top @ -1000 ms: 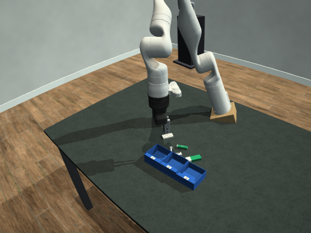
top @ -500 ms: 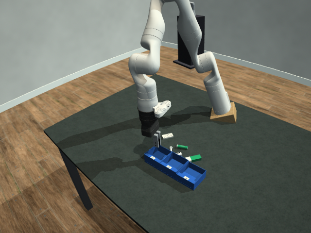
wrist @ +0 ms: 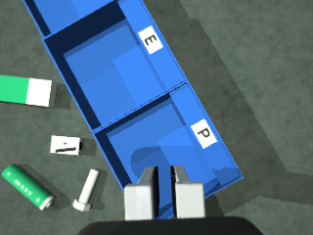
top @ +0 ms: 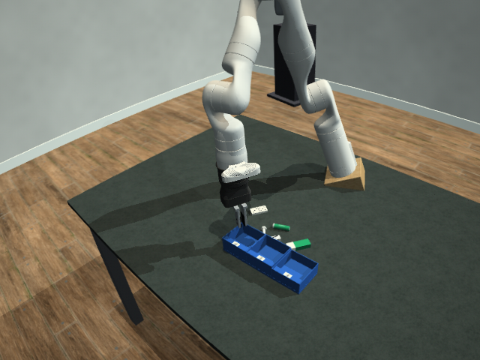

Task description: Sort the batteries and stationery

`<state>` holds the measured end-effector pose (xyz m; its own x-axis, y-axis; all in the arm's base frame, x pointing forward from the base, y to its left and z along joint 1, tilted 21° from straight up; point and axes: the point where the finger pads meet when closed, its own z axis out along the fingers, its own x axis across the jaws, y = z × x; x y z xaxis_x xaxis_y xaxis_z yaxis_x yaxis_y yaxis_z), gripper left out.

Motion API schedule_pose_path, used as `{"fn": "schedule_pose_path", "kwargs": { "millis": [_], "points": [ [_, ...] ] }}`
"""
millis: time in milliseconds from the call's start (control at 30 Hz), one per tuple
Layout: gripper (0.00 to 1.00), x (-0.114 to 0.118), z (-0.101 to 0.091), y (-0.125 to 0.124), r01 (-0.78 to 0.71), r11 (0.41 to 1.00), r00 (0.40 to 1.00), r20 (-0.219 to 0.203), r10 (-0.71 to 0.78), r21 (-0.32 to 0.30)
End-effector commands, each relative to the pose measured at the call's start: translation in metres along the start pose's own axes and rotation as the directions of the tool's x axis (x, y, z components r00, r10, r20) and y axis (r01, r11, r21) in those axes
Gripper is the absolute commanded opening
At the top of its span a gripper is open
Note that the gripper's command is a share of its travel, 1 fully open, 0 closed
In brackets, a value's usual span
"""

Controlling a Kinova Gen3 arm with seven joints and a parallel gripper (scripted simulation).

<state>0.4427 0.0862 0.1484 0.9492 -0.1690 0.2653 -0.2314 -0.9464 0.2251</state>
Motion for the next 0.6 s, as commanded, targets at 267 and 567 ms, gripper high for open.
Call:
{"fn": "schedule_pose_path", "kwargs": {
  "millis": [267, 567],
  "points": [
    [0.31, -0.0042, -0.0007, -0.0087, -0.459, 0.889, 0.888, -0.02, 0.459, 0.005],
    [0.31, -0.004, -0.0008, -0.0084, -0.8, 0.6, 0.6, -0.016, 0.8, 0.014]
  ]
}}
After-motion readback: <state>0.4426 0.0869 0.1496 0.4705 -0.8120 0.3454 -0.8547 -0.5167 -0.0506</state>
